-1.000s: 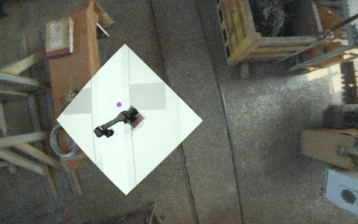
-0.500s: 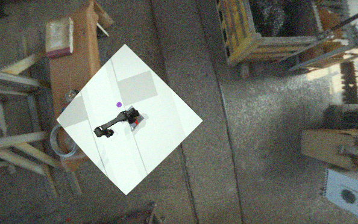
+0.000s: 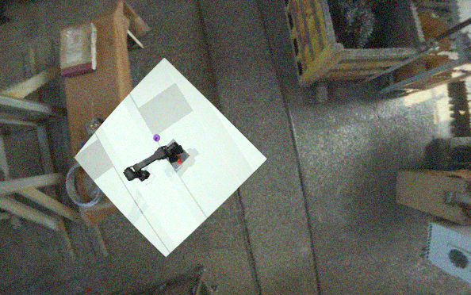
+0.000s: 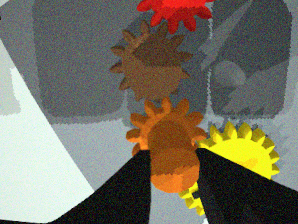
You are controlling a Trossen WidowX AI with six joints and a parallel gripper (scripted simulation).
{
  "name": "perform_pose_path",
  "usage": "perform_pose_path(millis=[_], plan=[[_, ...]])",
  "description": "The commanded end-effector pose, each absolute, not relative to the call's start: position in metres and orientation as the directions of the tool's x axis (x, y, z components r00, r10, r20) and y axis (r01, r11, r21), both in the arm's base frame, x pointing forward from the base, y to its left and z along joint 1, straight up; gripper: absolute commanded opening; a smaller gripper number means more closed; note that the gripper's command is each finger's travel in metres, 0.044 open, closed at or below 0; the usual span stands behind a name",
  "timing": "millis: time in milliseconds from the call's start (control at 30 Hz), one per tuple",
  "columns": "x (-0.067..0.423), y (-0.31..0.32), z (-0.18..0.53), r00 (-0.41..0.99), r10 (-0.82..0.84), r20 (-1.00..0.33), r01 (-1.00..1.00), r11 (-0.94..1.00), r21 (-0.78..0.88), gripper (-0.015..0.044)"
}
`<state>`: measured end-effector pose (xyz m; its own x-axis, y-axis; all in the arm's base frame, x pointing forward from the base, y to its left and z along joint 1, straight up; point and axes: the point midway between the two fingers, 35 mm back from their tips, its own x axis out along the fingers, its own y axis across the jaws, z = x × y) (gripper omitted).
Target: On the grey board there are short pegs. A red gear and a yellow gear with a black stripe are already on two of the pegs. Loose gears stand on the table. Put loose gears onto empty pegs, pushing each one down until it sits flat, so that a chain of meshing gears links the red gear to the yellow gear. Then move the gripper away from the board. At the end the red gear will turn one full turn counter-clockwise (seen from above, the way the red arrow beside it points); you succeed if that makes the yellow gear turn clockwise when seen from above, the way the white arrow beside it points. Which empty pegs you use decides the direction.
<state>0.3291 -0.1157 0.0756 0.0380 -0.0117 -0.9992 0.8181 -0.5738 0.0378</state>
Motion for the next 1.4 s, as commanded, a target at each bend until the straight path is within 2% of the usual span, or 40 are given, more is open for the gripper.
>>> perform_pose_path(millis=[0, 433, 700, 1167, 1367], plan=[[0.3281, -0.1151, 0.0737, 0.034, -0.01, -0.999, 0.863, -0.504, 0.035, 0.0], [0.3287, -0.116, 0.0727, 0.035, -0.01, -0.999, 0.976, -0.213, 0.036, 0.0], [0.3284, -0.1152, 0.0721, 0.034, -0.01, -0.999, 0.951, -0.309, 0.036, 0.0], [0.3283, -0.1161, 0.0709, 0.034, -0.01, -0.999, 0.771, -0.635, 0.033, 0.0], [0.3288, -0.1153, 0.0705, 0.034, -0.01, -0.999, 0.758, -0.652, 0.032, 0.0]])
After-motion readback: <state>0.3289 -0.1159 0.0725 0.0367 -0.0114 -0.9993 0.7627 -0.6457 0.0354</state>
